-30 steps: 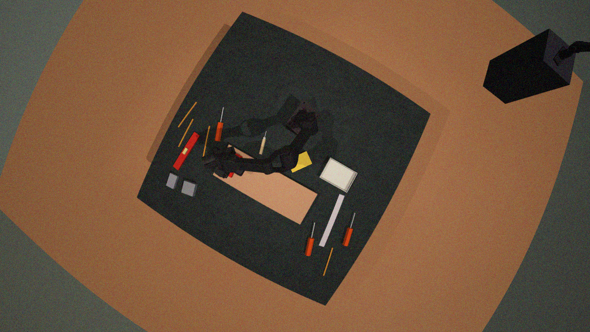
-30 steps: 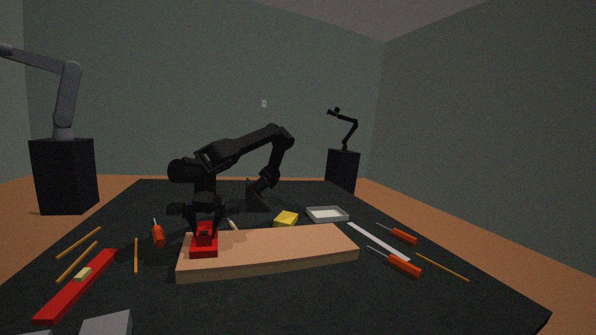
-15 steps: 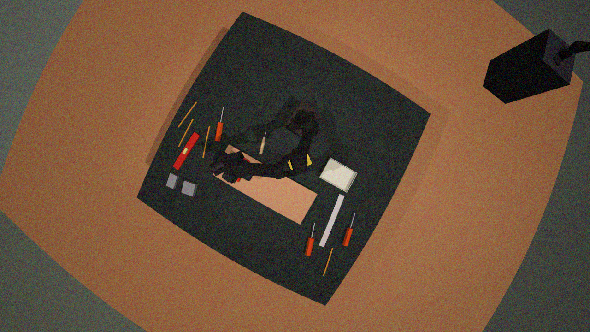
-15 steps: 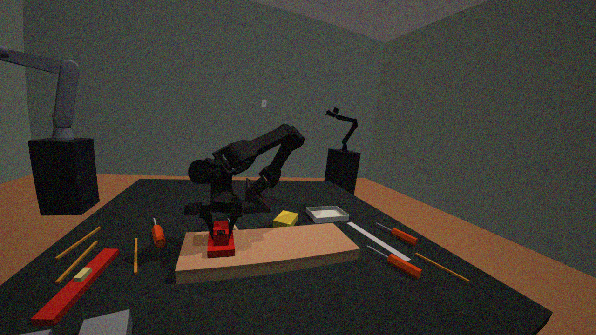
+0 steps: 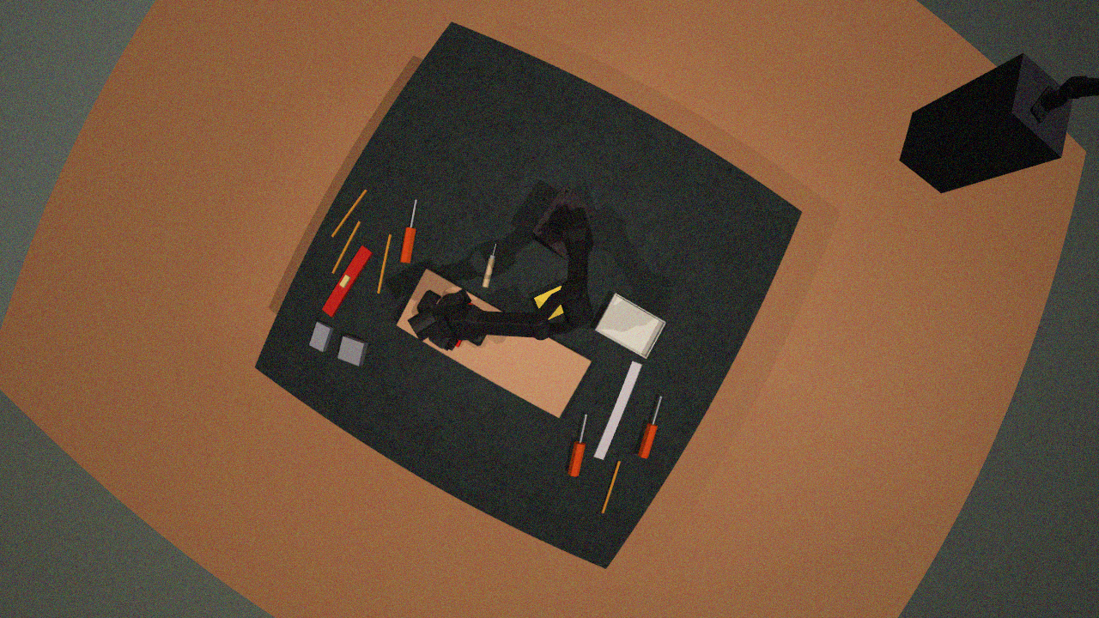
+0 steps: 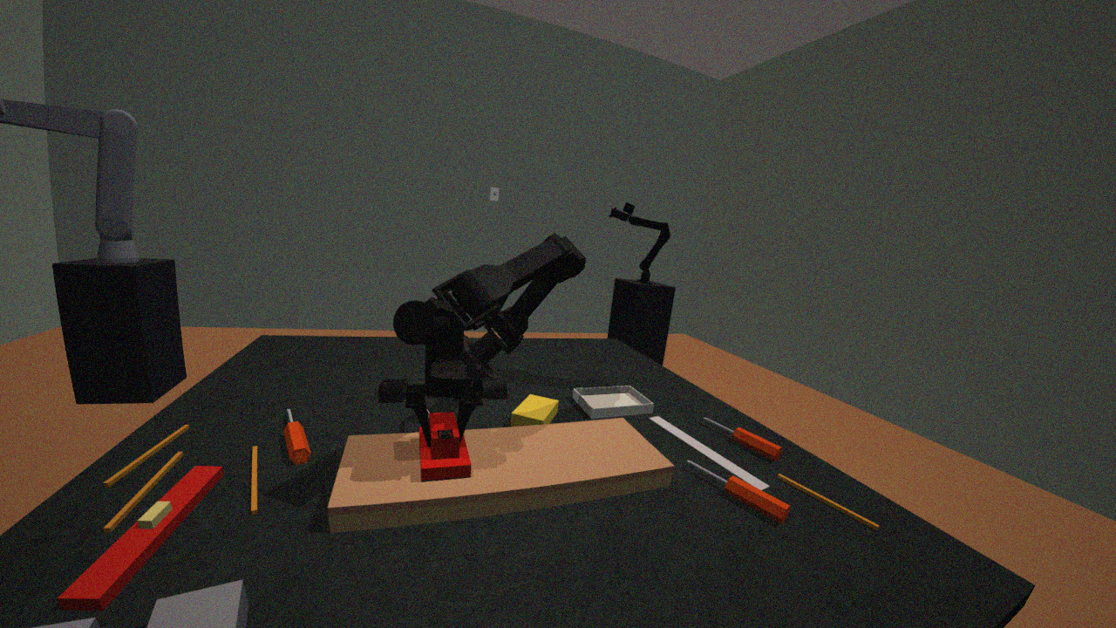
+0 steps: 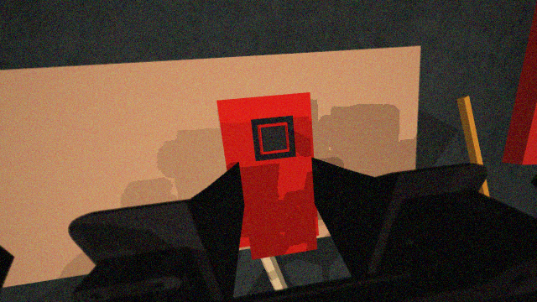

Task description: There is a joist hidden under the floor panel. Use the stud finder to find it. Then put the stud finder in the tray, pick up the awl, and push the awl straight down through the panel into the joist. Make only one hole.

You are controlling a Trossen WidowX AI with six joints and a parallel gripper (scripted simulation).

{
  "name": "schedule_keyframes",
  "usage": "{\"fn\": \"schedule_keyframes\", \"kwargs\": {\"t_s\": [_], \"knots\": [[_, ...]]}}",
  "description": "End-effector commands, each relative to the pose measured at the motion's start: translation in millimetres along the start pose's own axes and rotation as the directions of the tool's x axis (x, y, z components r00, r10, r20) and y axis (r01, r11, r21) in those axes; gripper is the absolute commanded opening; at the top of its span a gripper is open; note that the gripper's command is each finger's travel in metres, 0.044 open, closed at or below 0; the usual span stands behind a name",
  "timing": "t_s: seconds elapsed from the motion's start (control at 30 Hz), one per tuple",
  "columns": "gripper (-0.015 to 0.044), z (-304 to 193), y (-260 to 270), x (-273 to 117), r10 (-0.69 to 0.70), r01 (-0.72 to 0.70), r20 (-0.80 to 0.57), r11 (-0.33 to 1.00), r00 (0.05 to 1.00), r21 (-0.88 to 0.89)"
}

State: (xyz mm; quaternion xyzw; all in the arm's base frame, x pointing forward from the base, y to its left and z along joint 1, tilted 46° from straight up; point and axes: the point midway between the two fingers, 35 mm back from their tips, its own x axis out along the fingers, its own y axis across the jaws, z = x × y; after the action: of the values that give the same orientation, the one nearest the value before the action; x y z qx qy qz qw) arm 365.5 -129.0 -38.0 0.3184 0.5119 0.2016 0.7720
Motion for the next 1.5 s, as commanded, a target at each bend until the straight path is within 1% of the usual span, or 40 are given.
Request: {"fn": "schedule_keyframes", "kwargs": {"t_s": [0.0, 1.47], "knots": [[0.0, -1, 13, 1, 0.006, -0.006, -0.001, 1.0, 1.0, 0.004], [0.0, 0, 143, 0, 0.012, -0.012, -0.002, 1.0, 1.0, 0.007]]}}
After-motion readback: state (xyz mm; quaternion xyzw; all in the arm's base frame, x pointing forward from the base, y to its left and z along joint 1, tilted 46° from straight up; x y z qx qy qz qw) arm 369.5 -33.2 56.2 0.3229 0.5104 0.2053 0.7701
